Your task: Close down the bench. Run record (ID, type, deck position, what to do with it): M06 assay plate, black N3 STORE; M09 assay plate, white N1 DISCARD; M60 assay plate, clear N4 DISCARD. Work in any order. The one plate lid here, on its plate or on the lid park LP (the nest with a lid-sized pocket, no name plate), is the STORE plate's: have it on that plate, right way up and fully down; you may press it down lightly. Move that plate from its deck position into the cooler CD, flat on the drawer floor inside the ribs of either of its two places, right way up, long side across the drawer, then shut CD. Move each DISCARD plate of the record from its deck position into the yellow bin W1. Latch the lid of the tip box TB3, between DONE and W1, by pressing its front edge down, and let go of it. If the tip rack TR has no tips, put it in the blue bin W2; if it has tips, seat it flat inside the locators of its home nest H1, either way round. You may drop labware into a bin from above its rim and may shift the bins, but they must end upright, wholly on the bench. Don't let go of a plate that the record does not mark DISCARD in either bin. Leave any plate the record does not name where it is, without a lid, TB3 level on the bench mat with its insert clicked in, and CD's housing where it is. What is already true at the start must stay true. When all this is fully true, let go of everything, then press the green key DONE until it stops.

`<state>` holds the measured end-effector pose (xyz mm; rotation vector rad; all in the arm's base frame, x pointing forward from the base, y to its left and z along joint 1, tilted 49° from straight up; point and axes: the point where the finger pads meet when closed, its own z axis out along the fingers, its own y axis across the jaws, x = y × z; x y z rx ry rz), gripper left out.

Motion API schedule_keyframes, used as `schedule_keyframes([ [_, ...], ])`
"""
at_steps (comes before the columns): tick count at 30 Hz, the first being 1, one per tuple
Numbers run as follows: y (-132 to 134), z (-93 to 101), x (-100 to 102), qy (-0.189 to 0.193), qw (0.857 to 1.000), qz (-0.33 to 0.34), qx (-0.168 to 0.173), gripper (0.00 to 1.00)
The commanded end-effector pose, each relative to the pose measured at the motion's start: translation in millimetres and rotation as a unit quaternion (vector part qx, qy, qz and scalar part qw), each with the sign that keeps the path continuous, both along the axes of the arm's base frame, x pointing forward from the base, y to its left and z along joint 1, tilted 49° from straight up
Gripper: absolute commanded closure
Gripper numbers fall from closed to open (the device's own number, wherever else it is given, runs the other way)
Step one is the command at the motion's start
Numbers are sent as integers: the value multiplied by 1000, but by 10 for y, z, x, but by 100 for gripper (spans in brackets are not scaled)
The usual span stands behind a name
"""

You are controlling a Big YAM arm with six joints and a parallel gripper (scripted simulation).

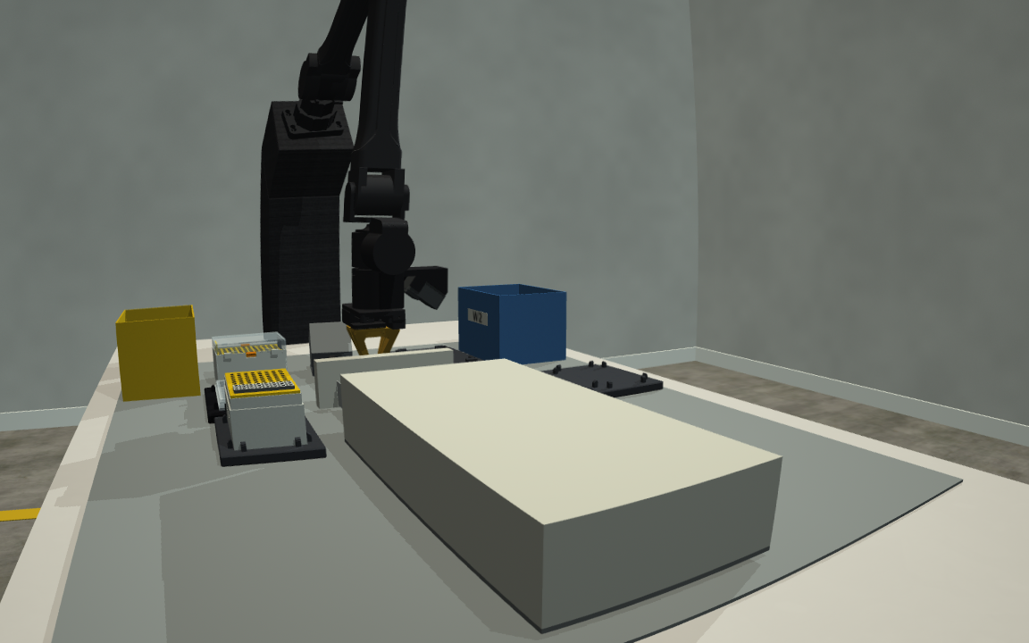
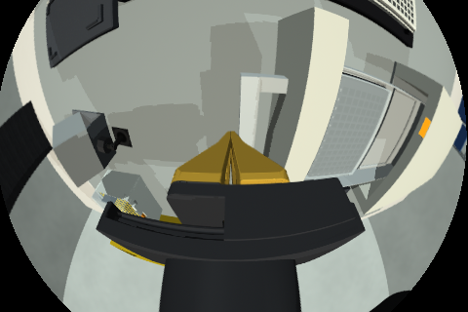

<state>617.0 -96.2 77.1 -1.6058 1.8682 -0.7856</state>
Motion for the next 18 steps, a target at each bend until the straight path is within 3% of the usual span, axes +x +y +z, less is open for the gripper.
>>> schedule_keyframes([
  [1, 24, 231, 133, -20, 1000, 0, 1, 100],
  [18, -6, 309, 271, -15, 1000, -1, 1, 100],
])
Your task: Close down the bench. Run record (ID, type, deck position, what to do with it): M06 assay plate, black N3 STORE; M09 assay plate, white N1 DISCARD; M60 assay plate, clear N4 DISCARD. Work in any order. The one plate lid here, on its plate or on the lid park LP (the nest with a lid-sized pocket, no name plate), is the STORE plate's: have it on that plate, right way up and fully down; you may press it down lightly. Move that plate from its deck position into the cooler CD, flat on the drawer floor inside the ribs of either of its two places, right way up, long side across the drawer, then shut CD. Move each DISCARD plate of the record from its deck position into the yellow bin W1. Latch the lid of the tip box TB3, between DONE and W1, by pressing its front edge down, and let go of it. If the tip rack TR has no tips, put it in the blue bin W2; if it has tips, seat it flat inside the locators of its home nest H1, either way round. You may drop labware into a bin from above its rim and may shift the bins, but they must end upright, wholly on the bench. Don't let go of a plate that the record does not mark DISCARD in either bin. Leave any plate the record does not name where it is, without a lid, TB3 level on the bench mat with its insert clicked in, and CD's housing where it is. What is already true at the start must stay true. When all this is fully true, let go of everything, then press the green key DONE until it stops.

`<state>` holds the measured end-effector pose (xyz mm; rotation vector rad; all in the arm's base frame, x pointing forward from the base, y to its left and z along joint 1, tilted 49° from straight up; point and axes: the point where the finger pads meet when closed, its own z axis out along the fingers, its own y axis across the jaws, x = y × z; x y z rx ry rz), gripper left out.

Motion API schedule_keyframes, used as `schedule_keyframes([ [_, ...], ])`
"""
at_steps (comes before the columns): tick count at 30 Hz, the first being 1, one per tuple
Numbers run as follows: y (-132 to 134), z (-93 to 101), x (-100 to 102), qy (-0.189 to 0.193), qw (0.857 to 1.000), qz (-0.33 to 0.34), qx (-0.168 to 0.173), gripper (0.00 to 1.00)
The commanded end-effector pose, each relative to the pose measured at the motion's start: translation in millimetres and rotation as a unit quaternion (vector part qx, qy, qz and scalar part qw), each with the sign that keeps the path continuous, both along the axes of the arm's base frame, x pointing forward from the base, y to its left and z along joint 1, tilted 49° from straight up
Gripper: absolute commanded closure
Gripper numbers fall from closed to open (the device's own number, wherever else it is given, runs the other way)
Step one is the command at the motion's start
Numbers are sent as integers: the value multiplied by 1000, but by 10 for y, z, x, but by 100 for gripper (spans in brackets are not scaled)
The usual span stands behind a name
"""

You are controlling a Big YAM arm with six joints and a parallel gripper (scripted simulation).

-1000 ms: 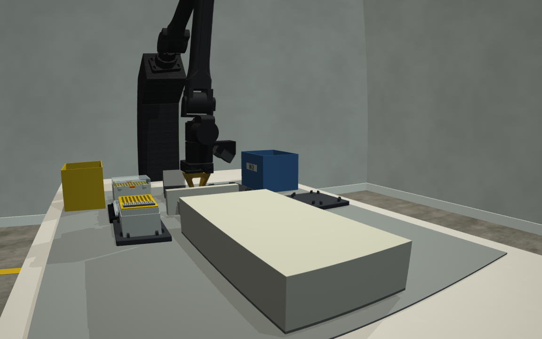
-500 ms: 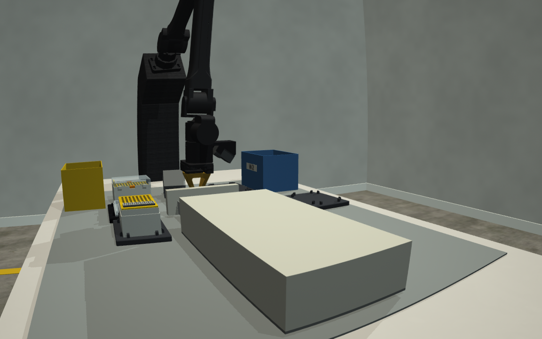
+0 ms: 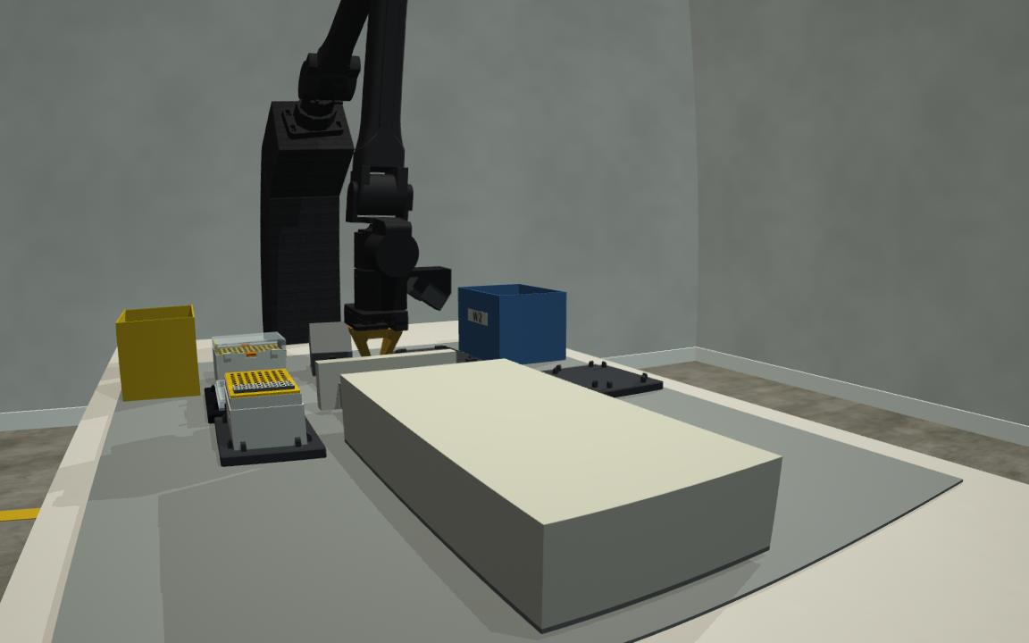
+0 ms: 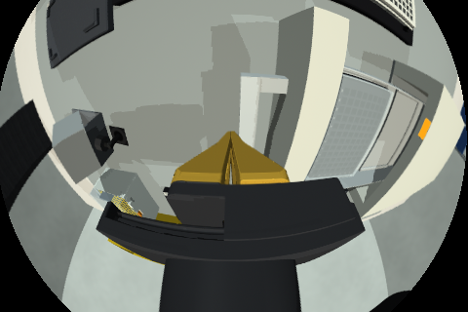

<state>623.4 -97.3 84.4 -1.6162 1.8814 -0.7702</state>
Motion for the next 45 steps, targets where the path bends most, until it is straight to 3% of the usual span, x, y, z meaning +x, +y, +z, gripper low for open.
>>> schedule_keyframes([
  [1, 3, 245, 218, -24, 1000, -1, 0, 100],
  [18, -20, 396, 331, -33, 999, -1, -2, 100],
  [45, -20, 402, 331, -34, 999, -1, -2, 100],
])
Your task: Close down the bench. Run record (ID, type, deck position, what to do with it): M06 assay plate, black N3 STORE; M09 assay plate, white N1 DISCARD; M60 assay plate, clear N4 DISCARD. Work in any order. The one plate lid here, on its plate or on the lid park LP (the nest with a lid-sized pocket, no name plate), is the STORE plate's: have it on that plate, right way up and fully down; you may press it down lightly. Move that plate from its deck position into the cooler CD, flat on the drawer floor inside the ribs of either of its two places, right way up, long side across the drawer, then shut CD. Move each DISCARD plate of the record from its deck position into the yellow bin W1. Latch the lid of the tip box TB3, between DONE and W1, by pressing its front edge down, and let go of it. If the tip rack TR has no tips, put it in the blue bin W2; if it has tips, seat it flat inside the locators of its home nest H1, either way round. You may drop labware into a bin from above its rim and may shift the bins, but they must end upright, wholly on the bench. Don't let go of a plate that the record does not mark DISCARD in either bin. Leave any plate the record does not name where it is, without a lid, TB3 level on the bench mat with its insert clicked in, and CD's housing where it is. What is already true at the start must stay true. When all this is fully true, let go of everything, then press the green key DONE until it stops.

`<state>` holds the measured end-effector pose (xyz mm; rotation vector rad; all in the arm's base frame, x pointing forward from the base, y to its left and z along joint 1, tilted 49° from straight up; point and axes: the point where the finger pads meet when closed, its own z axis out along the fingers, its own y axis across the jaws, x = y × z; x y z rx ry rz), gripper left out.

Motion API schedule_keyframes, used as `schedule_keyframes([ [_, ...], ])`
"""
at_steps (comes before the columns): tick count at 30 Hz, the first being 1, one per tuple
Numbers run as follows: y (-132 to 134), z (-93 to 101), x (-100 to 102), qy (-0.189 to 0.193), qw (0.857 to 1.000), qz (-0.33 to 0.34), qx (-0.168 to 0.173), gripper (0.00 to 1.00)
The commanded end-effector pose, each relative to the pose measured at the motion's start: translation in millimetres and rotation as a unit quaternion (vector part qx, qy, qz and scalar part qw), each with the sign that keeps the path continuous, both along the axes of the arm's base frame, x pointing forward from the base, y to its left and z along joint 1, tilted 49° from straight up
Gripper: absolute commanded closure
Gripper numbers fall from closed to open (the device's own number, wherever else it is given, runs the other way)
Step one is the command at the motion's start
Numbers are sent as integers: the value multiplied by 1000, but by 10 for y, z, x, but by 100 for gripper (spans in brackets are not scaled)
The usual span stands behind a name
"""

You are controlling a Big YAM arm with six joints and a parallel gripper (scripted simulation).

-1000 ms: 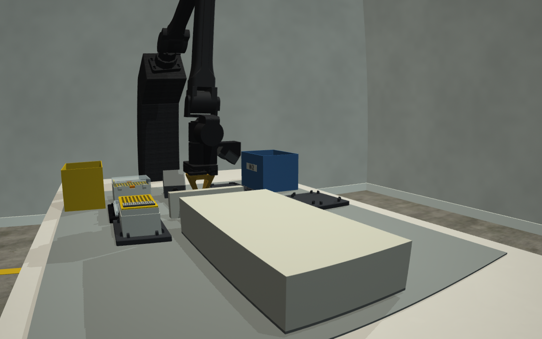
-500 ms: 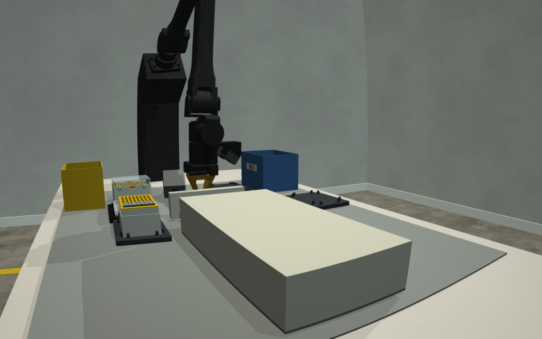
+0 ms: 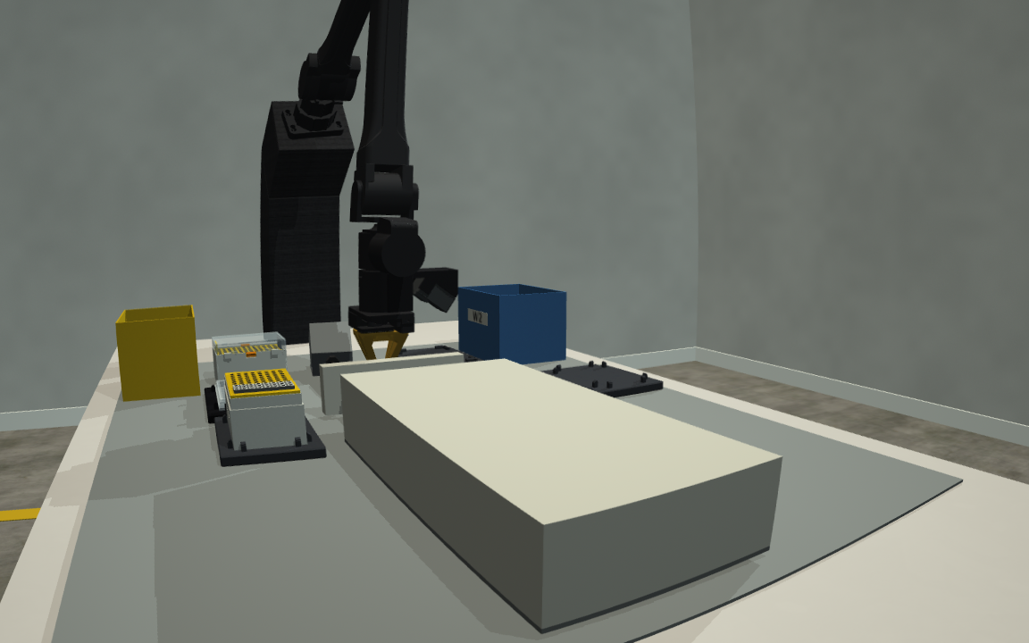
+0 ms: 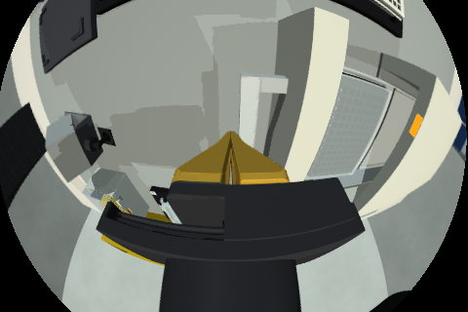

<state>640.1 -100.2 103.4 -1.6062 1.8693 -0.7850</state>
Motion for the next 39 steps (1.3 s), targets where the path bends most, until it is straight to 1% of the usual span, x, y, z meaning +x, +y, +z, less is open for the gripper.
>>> schedule_keyframes([
  [1, 9, 212, 164, -25, 1000, -1, 0, 100],
  [9, 9, 212, 164, -25, 1000, -1, 0, 100],
  [11, 11, 156, 149, -12, 1000, -1, 2, 100],
  [13, 7, 166, 168, -11, 1000, -1, 2, 100],
  [26, -16, 286, 278, -14, 1000, -1, 1, 100],
  [27, -21, 318, 305, -20, 1000, -1, 0, 100],
  [29, -20, 308, 296, -12, 1000, -1, 2, 100],
  [31, -27, 347, 329, -16, 1000, -1, 1, 100],
  [34, -30, 366, 344, -13, 1000, -1, 1, 100],
  [38, -39, 415, 385, -15, 1000, -1, 1, 100],
  [39, -43, 442, 408, -22, 1000, -1, 0, 100],
])
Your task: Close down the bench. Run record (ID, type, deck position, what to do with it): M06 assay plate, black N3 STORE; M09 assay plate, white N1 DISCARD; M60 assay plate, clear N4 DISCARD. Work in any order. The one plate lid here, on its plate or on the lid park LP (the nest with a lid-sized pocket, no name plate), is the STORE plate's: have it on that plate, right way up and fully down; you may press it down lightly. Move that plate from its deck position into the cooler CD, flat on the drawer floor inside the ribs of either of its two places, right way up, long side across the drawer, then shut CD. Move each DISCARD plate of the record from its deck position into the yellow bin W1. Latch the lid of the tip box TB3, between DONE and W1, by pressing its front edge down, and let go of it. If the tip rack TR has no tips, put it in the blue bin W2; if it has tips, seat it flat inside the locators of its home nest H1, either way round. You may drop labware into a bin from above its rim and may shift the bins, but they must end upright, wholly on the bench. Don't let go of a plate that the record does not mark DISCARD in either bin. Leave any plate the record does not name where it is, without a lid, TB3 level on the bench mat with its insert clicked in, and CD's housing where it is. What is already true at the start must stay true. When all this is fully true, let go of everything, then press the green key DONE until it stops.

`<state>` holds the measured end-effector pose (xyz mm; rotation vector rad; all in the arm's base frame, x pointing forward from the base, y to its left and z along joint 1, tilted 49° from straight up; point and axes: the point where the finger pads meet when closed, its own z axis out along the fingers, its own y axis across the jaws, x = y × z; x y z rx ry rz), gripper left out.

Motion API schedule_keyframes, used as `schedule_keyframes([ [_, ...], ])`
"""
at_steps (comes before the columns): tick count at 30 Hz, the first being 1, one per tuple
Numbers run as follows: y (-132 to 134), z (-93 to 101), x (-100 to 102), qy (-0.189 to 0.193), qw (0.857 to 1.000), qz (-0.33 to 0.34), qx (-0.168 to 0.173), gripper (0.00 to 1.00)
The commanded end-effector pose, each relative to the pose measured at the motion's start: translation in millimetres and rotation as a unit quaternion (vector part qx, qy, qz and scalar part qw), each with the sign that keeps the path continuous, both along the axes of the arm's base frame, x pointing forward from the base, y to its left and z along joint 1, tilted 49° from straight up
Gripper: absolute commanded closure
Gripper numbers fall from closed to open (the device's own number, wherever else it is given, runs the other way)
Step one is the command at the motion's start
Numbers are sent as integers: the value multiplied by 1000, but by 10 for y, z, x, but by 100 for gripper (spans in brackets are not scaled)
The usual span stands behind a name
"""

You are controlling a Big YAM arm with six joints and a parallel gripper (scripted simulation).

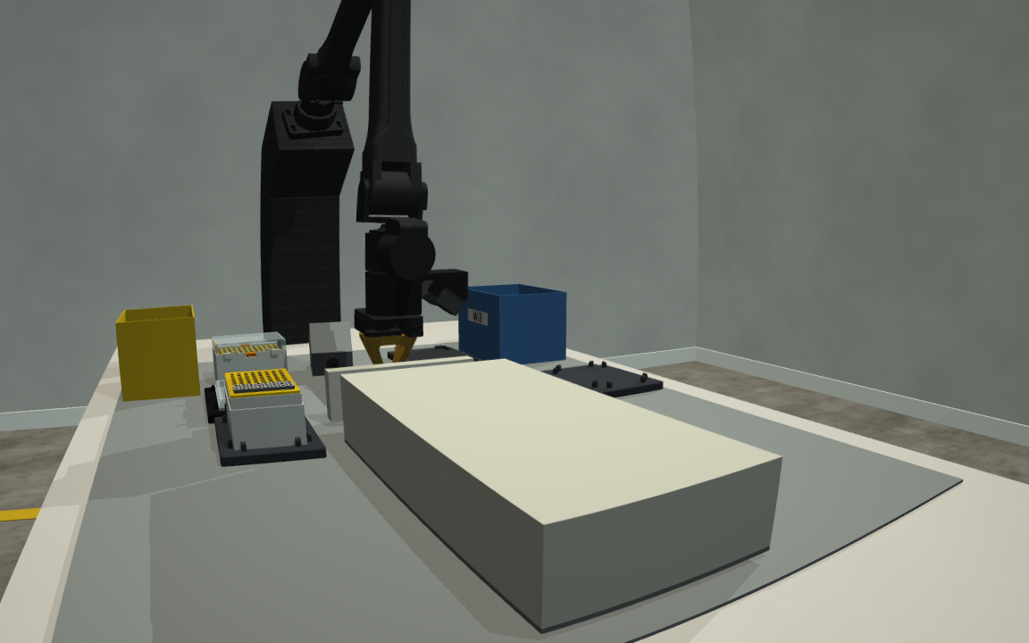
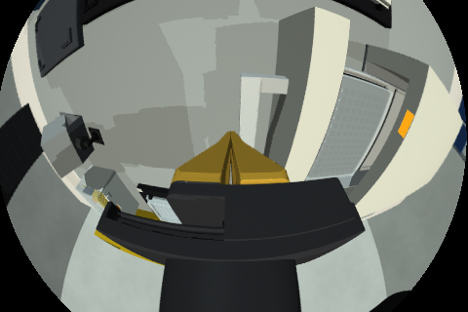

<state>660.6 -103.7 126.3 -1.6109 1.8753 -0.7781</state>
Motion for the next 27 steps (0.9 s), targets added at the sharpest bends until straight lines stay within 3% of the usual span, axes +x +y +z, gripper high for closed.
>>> schedule_keyframes([
  [1, -9, 224, 211, -29, 1000, -1, -1, 100],
  [27, -9, 276, 209, -32, 999, -1, -2, 100],
])
